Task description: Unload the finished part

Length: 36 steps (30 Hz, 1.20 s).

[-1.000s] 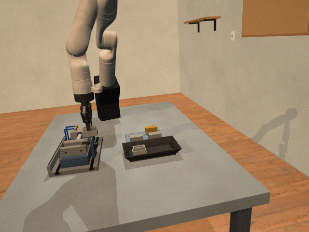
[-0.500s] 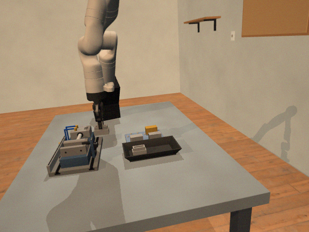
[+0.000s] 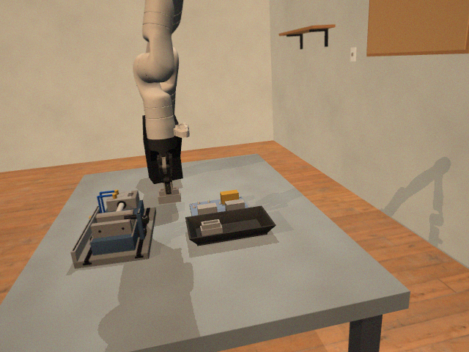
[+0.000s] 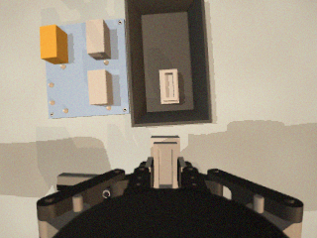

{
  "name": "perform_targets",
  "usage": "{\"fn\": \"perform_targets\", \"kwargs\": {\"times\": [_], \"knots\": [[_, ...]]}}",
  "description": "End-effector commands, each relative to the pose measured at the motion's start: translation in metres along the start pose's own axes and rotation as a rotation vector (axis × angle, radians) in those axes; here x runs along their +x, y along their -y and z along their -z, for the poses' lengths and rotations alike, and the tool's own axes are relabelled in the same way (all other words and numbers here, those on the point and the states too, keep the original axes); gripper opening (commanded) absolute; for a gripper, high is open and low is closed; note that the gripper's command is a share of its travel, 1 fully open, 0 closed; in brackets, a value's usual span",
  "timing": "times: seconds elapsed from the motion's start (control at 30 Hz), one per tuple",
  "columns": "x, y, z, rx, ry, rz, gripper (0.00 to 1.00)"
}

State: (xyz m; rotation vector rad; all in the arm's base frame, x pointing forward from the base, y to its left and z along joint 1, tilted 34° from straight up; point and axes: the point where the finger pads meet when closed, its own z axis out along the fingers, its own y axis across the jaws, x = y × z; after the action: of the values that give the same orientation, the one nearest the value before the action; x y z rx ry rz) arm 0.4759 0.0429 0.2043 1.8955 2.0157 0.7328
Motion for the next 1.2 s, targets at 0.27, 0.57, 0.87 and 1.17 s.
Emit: {"fn": "perform_targets", "kwargs": {"times": [0.27, 0.57, 0.87, 1.17], "knots": [[0.039, -0.002, 0.001, 0.0, -0.008, 0.019, 0.0], [0.06, -0.002, 0.001, -0.001, -0.009, 0.023, 0.0], [0.087, -0.003, 0.001, 0.0, -0.01, 0.027, 0.0], [0.107, -0.003, 0.001, -0.001, -0.009, 0.031, 0.0]]}}
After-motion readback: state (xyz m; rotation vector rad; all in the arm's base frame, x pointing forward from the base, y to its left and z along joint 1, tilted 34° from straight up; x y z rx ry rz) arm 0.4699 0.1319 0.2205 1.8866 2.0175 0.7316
